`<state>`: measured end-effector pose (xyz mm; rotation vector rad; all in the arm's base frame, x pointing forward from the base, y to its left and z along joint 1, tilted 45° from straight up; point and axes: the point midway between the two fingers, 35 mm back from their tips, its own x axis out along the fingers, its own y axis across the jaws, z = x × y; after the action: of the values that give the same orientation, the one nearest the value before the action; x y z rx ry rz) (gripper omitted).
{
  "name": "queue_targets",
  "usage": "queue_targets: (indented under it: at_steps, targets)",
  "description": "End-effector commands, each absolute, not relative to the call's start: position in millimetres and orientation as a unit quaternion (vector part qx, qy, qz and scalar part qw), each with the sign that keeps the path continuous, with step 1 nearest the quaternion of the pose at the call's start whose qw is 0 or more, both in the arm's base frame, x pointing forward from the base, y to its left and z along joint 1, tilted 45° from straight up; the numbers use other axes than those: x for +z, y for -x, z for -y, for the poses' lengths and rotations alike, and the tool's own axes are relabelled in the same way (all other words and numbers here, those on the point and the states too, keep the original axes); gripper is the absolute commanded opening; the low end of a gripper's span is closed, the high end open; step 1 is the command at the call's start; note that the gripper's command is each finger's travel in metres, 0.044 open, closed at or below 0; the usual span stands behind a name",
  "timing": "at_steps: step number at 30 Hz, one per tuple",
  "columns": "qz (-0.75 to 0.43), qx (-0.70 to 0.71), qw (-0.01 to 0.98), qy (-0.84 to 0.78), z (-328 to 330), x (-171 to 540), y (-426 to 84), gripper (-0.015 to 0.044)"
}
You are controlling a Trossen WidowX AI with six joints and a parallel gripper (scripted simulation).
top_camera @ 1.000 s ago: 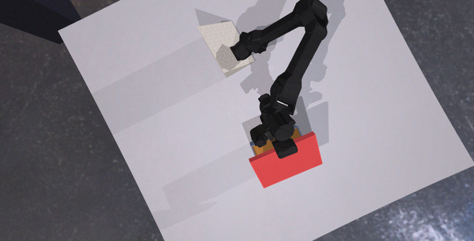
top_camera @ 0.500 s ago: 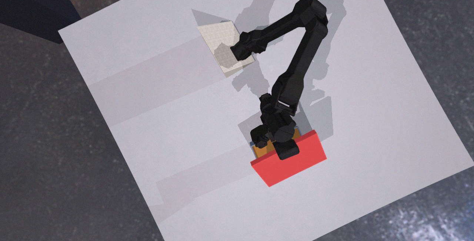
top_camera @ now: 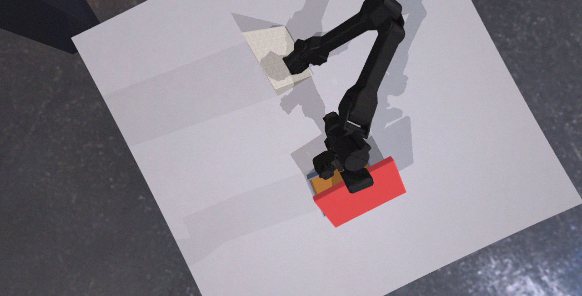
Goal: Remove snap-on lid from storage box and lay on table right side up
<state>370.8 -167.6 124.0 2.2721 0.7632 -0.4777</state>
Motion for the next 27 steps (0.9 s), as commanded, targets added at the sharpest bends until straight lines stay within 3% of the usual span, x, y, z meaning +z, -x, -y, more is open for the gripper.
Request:
queue_targets:
  at_steps: [1,27]
  targets:
    - [-0.288,-0.184,0.346,-0.874,164,132,-370,0.0]
    - [-0.288,-0.184,0.345,-0.874,127,168,-372,0.0]
